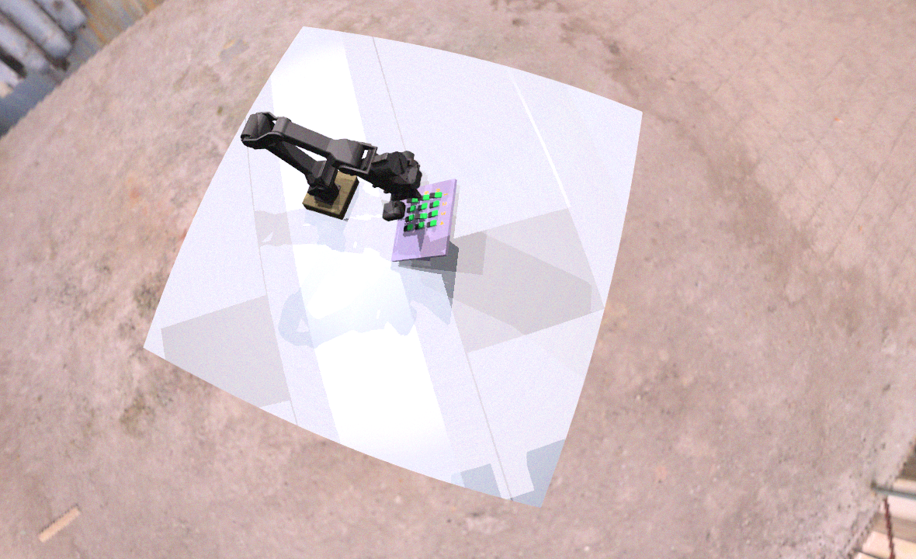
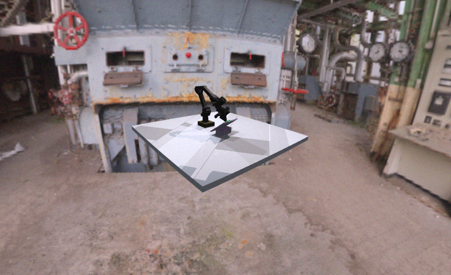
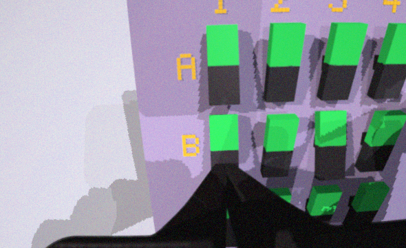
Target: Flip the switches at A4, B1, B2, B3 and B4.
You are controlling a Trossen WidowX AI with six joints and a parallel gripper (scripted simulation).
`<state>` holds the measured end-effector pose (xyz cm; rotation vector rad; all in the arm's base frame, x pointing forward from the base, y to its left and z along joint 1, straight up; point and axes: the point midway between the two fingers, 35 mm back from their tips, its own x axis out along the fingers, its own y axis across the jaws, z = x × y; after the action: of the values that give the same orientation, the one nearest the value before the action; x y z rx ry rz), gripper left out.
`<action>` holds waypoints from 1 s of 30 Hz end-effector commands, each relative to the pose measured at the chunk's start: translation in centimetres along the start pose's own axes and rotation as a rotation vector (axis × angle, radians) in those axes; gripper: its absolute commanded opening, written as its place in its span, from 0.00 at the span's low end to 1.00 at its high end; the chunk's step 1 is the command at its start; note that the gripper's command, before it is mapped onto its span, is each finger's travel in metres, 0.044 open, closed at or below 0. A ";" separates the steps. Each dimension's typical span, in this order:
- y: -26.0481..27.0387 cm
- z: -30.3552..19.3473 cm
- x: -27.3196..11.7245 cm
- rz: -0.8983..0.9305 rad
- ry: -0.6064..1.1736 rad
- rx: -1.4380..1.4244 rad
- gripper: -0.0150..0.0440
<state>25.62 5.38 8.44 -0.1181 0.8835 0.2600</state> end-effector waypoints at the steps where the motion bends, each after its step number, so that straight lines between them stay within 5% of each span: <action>1: -0.1 0.0 0.1 -0.005 0.001 0.005 0.25; 30: -0.1 0.0 0.5 -0.005 0.000 0.005 0.25</action>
<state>25.86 5.45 8.12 -0.1180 0.8832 0.2600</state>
